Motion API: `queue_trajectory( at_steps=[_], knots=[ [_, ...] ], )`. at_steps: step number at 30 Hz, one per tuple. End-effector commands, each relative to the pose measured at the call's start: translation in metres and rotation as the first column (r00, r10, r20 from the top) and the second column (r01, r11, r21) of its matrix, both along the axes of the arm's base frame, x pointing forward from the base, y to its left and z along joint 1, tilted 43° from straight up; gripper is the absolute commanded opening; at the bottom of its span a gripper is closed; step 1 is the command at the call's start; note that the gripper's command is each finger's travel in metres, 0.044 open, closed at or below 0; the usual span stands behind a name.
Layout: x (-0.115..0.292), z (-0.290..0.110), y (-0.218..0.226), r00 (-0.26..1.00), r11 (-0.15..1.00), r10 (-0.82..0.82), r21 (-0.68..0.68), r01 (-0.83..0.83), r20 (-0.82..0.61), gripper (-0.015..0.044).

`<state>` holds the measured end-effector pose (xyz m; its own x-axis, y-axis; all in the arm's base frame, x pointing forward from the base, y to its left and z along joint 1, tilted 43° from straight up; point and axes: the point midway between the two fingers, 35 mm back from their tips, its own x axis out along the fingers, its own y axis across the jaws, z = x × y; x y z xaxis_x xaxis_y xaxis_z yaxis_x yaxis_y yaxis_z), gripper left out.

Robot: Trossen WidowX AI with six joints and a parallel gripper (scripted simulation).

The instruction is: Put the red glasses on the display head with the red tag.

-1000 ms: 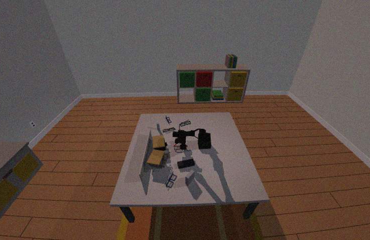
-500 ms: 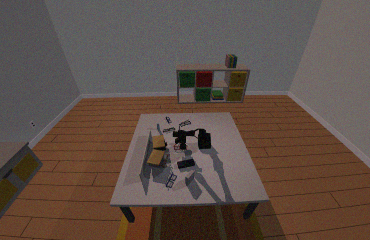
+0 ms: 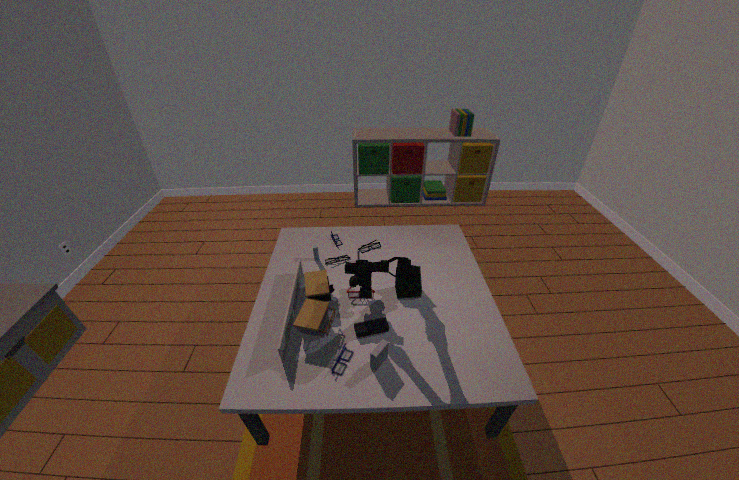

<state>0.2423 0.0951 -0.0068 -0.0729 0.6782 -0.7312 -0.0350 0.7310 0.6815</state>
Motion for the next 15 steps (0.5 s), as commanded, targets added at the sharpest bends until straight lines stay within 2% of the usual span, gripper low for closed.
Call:
queue_trajectory(
  at_steps=[1,15],
  knots=[
    [0.005,0.008,-0.009,1.0,1.0,-0.001,-0.005,0.001,0.01,0.0],
    [0.013,0.063,-0.068,1.0,1.0,-0.002,-0.003,0.002,0.007,0.0]
  ],
)
